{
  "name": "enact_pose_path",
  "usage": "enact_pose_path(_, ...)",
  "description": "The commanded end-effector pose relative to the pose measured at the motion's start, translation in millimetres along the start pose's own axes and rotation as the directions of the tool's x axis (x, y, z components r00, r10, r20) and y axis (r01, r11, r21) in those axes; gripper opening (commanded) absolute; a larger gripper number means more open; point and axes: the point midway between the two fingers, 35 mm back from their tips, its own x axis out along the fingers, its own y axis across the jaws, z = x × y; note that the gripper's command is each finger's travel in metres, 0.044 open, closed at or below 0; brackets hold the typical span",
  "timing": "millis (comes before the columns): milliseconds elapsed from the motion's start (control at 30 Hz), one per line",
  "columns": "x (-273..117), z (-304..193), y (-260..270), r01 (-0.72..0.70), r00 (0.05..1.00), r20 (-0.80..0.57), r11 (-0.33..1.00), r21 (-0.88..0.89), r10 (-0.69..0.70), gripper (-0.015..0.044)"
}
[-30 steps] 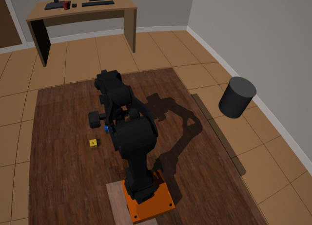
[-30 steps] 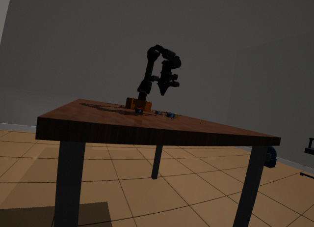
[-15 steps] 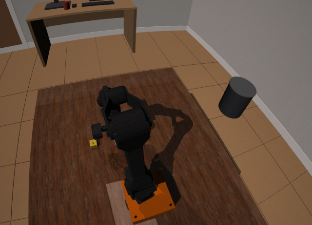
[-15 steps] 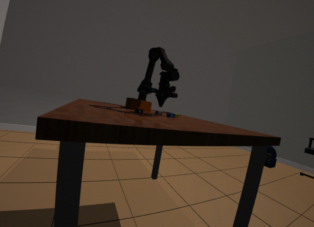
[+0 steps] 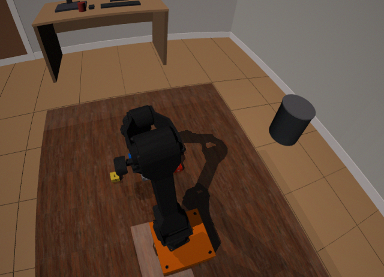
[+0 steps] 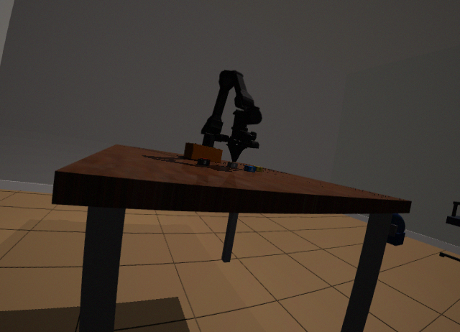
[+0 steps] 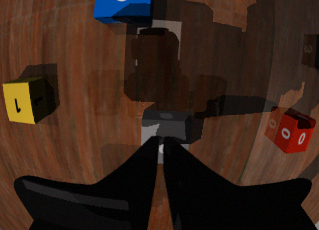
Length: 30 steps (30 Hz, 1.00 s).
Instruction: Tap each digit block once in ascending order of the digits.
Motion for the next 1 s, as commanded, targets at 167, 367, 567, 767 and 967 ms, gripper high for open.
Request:
enact_pose_path(167, 8.0, -2.4, 0.1, -0.001, 1.0, -0.012, 1.0, 0.004, 0.001, 0.002)
enact_pose_path(367, -22.2, -1.8, 0.0, -0.001, 1.0, -0.012, 1.0, 0.004, 0.001, 0.002)
enact_pose_path(567, -24.7, -1.4, 0.1, -0.001, 1.0, -0.012, 1.0, 0.004, 0.001, 0.002)
enact_pose_path(767, -100.7, -0.2, 0.0, 0.0, 1.0, -0.011, 1.0, 0.004, 0.001, 0.002)
enact_pose_path(967, -103.4, -0.6, 0.0, 0.0, 1.0, -0.011, 1.0, 0.004, 0.001, 0.002)
